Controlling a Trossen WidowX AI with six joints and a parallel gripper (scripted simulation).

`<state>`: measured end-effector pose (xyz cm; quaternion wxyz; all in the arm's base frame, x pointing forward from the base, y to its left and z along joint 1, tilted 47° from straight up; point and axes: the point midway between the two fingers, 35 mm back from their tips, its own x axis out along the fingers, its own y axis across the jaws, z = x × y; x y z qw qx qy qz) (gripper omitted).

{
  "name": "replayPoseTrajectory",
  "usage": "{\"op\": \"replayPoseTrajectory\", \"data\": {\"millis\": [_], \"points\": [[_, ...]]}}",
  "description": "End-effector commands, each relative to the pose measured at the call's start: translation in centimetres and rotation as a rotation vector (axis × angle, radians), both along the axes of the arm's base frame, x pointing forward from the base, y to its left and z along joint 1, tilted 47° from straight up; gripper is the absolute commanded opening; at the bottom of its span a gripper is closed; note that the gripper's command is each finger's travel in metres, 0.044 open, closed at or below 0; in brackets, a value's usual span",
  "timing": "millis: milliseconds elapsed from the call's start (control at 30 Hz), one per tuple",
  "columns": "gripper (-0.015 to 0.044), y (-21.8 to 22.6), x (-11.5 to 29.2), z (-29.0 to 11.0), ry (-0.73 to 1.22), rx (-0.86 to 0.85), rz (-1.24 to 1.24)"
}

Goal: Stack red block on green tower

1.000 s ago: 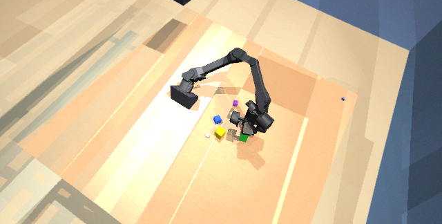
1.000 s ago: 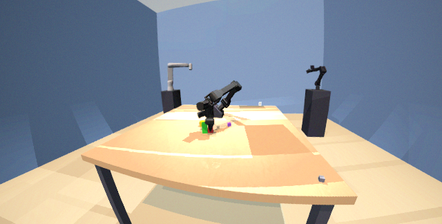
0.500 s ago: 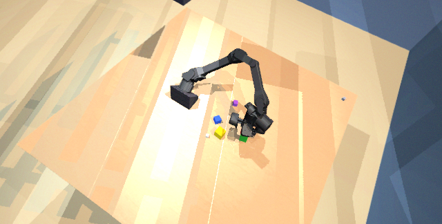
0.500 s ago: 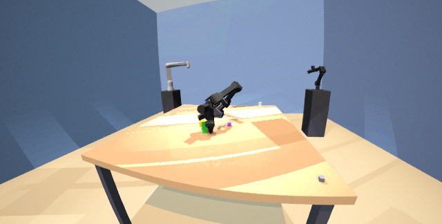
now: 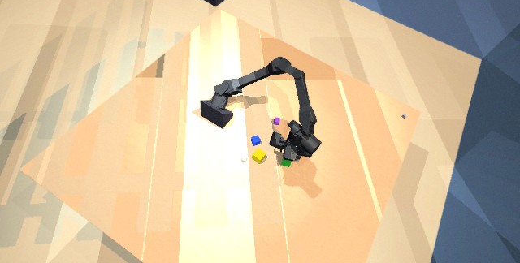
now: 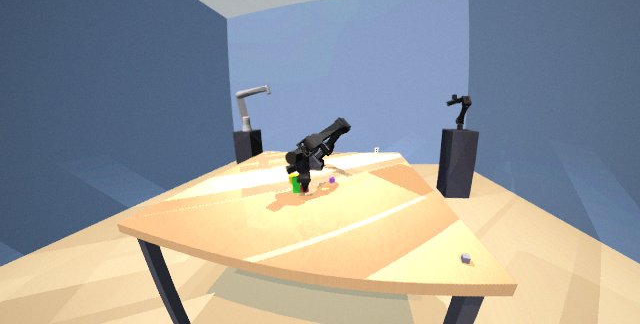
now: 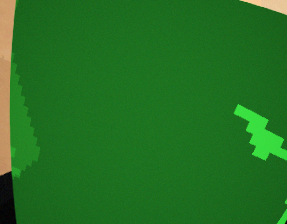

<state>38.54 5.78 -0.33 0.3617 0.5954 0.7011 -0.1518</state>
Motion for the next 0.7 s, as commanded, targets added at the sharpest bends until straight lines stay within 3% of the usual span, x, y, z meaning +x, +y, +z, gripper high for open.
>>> {"op": "replayPoseTrajectory", "data": {"millis": [0,267,433,667], "points": [[0.0204,0.1,-0.1,-0.1,0.007,0.003,-0.002],[0.0131,0.1,-0.1,-0.1,0.007,0.003,-0.002],[0.0,-0.9,0.1,0.8,0.007,0.002,-0.002],[0.0,-3.5,0.2,3.2,0.007,0.001,-0.002]]}}
